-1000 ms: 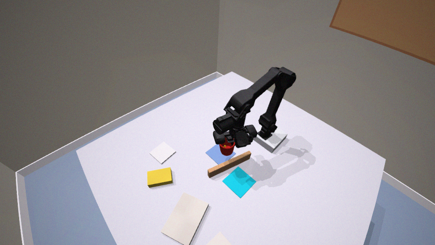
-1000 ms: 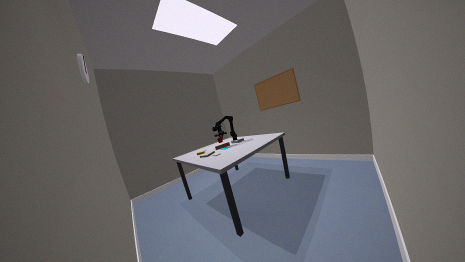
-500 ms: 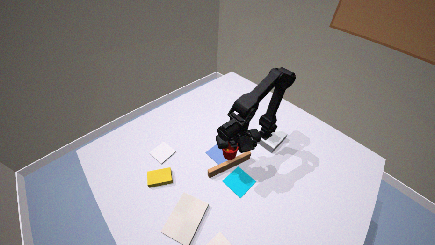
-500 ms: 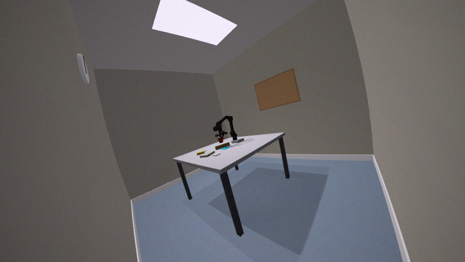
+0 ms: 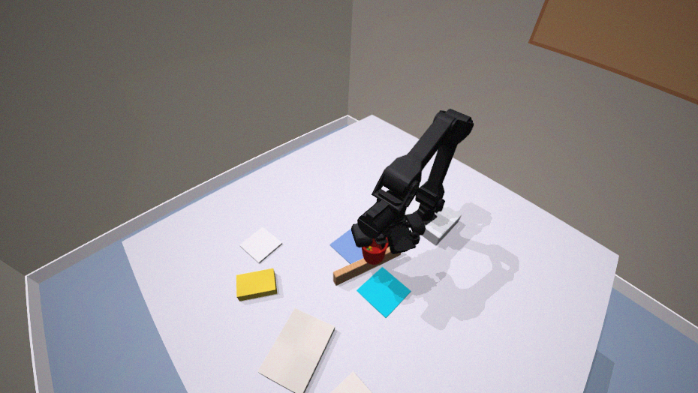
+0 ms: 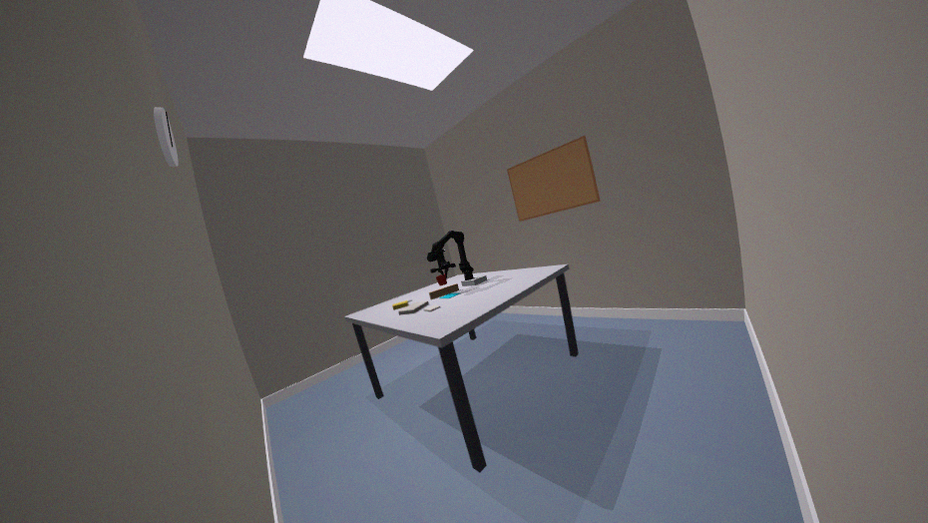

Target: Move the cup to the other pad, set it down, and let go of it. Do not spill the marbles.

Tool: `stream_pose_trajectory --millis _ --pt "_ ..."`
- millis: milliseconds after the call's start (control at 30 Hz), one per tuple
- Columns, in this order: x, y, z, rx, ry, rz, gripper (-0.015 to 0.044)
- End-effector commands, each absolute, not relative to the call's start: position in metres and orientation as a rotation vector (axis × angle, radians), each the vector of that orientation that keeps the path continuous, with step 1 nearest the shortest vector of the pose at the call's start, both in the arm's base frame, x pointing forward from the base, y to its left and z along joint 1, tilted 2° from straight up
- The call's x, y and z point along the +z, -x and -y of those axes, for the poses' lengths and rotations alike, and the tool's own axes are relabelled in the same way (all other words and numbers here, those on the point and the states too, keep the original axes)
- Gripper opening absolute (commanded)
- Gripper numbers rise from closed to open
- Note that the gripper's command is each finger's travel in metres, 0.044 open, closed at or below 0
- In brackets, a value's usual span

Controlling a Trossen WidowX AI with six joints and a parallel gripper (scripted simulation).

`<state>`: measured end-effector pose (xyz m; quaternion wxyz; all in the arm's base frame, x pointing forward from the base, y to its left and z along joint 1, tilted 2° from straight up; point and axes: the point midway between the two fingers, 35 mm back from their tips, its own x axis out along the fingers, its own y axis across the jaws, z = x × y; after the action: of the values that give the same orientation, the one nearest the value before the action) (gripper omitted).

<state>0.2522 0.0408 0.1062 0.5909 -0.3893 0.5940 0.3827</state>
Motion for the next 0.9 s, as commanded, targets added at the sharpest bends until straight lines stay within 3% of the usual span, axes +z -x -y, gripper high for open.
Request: stream_pose_trajectory --millis 0,867 --pt "0.107 -0.254 -0.048 0.891 0.901 -1.381 0.0" --pt "0.109 -0.262 -0.104 0.894 0.897 -1.378 0.0"
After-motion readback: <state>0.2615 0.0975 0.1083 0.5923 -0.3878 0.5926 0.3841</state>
